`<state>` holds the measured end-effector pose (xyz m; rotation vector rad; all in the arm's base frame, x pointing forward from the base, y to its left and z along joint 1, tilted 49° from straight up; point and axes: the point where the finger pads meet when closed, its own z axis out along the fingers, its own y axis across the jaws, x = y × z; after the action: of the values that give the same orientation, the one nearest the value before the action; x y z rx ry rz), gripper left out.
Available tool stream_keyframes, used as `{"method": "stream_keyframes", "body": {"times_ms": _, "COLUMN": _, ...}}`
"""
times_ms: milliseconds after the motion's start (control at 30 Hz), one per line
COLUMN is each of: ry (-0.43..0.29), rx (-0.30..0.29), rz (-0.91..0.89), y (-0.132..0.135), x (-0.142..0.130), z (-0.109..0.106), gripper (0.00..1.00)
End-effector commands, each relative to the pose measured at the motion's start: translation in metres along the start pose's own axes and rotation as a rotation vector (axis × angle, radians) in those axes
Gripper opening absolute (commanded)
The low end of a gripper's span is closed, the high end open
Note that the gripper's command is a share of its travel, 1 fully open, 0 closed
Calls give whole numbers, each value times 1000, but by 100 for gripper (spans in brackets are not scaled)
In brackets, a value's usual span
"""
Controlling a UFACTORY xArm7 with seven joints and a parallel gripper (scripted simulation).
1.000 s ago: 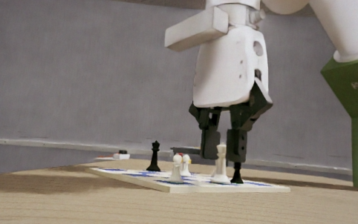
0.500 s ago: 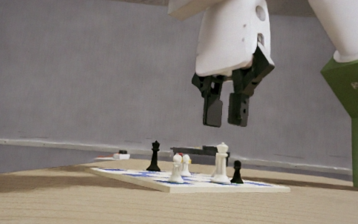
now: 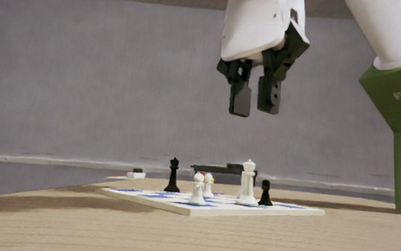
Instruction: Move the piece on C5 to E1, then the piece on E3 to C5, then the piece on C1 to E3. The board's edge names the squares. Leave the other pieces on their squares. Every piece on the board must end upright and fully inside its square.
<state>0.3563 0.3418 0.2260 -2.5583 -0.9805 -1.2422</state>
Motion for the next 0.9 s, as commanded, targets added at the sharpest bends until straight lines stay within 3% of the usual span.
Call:
{"method": "stream_keyframes", "body": {"times_ms": 0, "ry": -6, "rx": -1, "rz": -1, "y": 0, "x": 1, "z": -3, "gripper": 43}}
{"method": "stream_keyframes", "body": {"times_ms": 33, "ry": -6, "rx": -1, "rz": -1, "y": 0, "x": 1, "z": -3, "gripper": 43}}
{"method": "stream_keyframes", "body": {"times_ms": 67, "ry": -6, "rx": -1, "rz": -1, "y": 0, "x": 1, "z": -3, "gripper": 100}}
{"method": "stream_keyframes", "body": {"times_ms": 867, "ry": -6, "rx": -1, "rz": -1, "y": 0, "x": 1, "z": -4, "gripper": 100}}
